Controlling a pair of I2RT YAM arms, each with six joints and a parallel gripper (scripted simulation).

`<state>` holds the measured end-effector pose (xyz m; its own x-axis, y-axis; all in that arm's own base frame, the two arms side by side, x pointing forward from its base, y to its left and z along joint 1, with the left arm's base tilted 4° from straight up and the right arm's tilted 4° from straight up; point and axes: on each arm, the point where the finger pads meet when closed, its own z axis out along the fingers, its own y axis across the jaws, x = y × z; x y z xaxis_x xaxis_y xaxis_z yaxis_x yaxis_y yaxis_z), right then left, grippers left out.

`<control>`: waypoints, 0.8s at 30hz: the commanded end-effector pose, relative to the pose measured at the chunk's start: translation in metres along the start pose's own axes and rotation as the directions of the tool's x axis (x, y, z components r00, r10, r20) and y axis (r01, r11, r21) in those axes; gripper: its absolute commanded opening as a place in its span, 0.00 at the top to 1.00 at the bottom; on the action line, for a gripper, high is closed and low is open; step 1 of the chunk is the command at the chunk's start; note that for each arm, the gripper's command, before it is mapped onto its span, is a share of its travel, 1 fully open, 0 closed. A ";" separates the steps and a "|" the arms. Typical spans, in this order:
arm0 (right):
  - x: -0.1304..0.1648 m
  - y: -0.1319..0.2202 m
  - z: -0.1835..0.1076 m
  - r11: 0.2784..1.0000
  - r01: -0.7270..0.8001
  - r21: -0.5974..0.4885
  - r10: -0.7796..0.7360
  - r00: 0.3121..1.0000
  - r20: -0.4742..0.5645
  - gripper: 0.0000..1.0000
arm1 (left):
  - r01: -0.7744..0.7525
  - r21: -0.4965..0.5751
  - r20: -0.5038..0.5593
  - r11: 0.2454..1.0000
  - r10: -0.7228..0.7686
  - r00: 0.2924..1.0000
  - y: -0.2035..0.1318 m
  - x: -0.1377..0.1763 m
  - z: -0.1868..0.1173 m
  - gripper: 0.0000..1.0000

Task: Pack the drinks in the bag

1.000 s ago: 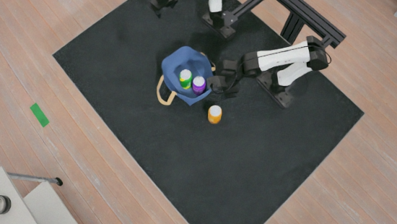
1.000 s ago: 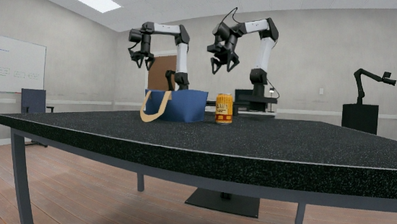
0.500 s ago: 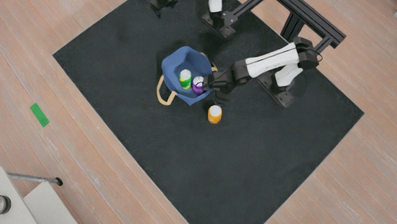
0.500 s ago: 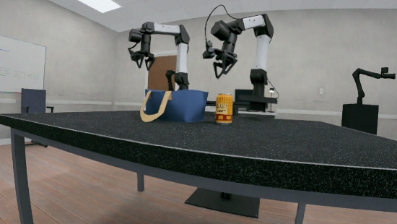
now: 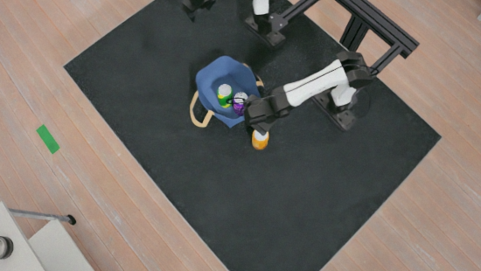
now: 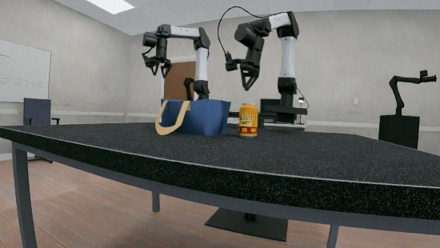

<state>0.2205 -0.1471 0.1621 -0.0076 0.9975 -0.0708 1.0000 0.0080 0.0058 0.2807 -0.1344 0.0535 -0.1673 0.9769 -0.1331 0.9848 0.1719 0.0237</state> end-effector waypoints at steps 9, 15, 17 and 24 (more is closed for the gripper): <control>0.001 -0.002 -0.002 1.000 0.003 -0.009 -0.003 1.000 0.014 0.14 | -0.400 0.147 0.119 0.905 0.386 0.915 0.008 0.002 0.011 0.16; 0.001 -0.002 -0.002 1.000 0.003 -0.009 -0.003 1.000 0.014 0.14 | -0.570 0.167 0.218 0.805 0.533 0.817 0.015 0.009 0.019 0.16; 0.001 -0.002 -0.002 1.000 0.003 -0.009 -0.003 1.000 0.014 0.14 | -0.621 0.163 0.254 0.767 0.575 0.777 0.017 0.011 0.022 0.16; 0.001 -0.002 -0.002 1.000 0.003 -0.009 -0.003 1.000 0.014 0.14 | -0.719 0.140 0.334 0.680 0.651 0.681 0.022 0.014 0.027 0.16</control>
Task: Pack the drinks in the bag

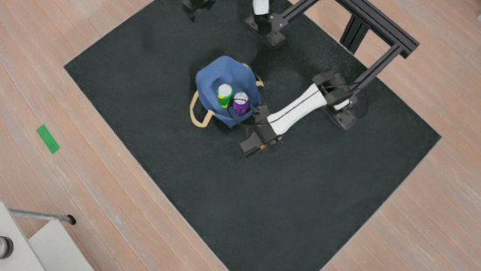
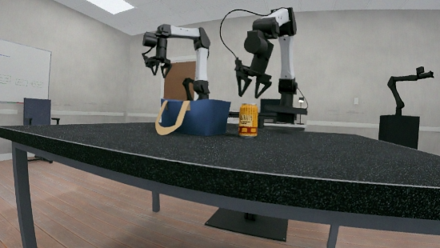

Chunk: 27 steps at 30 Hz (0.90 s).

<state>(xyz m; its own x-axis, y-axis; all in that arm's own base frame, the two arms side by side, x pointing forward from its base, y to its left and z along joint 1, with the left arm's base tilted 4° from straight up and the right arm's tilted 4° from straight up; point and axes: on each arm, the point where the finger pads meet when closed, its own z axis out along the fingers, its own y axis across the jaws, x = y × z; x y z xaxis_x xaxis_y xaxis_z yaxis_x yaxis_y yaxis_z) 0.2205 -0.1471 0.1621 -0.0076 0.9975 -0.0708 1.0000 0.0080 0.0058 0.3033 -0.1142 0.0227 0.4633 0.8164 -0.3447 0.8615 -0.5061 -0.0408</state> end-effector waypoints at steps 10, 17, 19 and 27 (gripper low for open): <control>0.001 -0.002 -0.002 1.000 0.003 -0.009 -0.003 1.000 0.014 0.14 | -0.047 0.035 0.022 0.998 0.046 0.999 0.001 0.004 0.001 0.16; 0.001 -0.002 -0.002 1.000 0.003 -0.009 -0.003 1.000 0.014 0.14 | -0.037 0.041 0.035 0.998 0.035 0.999 -0.002 0.009 0.014 0.16; 0.001 -0.002 -0.002 1.000 0.003 -0.009 -0.003 1.000 0.014 0.14 | -0.048 0.030 0.021 0.998 0.047 0.999 -0.001 0.014 0.020 0.16; 0.001 -0.002 -0.002 1.000 0.003 -0.009 -0.003 1.000 0.014 0.14 | -0.055 0.029 0.022 0.998 0.054 0.998 -0.001 0.019 0.033 0.16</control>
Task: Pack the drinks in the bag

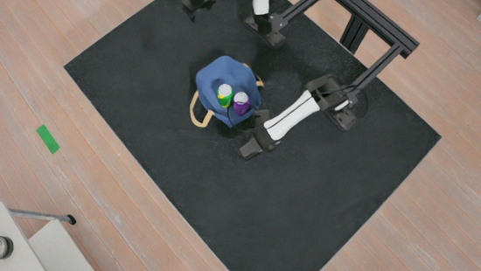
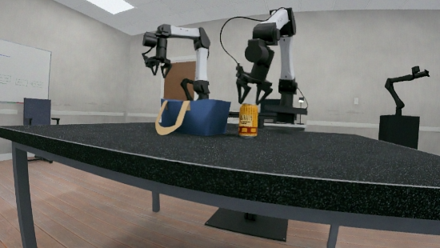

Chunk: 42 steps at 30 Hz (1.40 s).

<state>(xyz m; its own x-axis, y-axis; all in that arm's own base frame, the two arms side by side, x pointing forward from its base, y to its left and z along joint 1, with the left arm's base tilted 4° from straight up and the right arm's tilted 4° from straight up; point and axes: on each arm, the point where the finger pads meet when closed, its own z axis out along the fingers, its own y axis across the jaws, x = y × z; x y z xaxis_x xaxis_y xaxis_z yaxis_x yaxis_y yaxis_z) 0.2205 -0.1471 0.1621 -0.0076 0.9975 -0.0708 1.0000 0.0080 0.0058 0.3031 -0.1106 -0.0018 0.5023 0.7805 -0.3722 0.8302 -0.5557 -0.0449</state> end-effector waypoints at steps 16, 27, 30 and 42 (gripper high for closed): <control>0.001 -0.002 -0.002 1.000 0.003 -0.009 -0.003 1.000 0.014 0.14 | -0.001 -0.002 -0.008 1.000 0.001 1.000 0.002 0.017 0.031 0.16; 0.001 -0.002 -0.002 1.000 0.003 -0.009 -0.003 1.000 0.014 0.14 | 0.000 0.003 -0.011 1.000 0.000 1.000 -0.002 0.024 0.046 0.16; 0.001 -0.002 -0.002 1.000 0.003 -0.009 -0.003 1.000 0.014 0.14 | -0.011 -0.001 -0.006 1.000 0.011 1.000 0.001 0.022 0.051 0.16; 0.001 -0.002 -0.002 1.000 0.003 -0.009 -0.003 1.000 0.014 0.14 | -0.012 -0.031 -0.019 0.999 0.012 1.000 0.008 0.022 0.038 0.26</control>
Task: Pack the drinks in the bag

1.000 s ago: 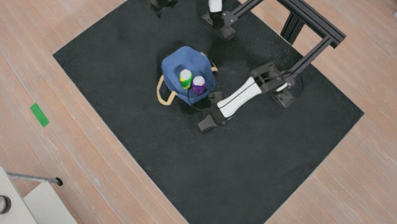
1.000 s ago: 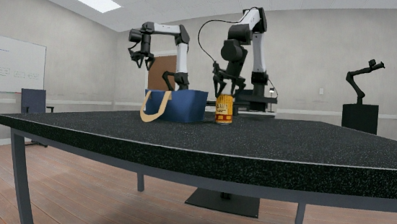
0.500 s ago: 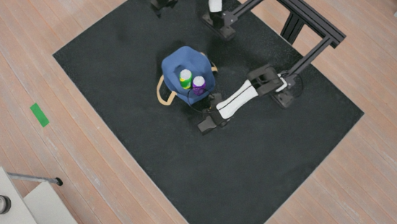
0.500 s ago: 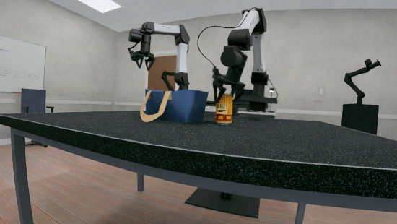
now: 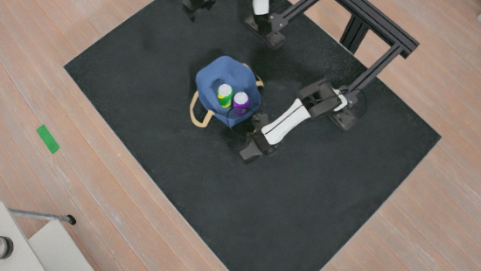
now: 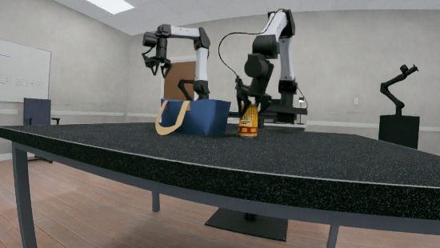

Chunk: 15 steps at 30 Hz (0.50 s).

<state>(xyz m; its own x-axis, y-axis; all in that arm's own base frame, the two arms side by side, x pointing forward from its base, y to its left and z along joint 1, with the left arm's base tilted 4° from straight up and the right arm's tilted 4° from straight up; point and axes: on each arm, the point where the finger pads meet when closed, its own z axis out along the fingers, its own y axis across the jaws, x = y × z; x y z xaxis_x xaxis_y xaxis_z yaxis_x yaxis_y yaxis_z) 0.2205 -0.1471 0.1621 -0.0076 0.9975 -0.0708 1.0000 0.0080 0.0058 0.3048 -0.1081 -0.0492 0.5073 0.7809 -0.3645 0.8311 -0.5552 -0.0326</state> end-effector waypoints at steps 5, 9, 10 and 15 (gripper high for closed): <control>0.001 -0.002 -0.002 1.000 0.003 -0.009 -0.003 1.000 0.014 0.14 | -0.008 -0.019 -0.010 1.000 0.008 1.000 0.005 0.001 -0.005 0.27; 0.001 -0.002 -0.002 1.000 0.003 -0.009 -0.003 1.000 0.014 0.14 | -0.008 -0.019 -0.010 1.000 0.008 1.000 0.005 0.001 -0.005 0.28; 0.001 -0.002 -0.002 1.000 0.003 -0.009 -0.003 1.000 0.014 0.14 | -0.008 -0.019 -0.010 1.000 0.008 1.000 0.005 0.001 -0.005 0.28; 0.001 -0.002 -0.002 1.000 0.003 -0.009 -0.003 1.000 0.014 0.14 | -0.008 -0.020 -0.007 1.000 0.008 1.000 0.006 0.001 -0.005 0.29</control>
<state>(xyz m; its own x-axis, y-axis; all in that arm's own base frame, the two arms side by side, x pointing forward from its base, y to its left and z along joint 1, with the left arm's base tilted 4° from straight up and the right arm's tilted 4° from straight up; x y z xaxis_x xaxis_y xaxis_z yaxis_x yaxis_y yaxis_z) 0.2205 -0.1471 0.1621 -0.0076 0.9975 -0.0708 1.0000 0.0080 0.0058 0.3044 -0.1079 -0.0492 0.5067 0.7812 -0.3647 0.8310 -0.5552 -0.0346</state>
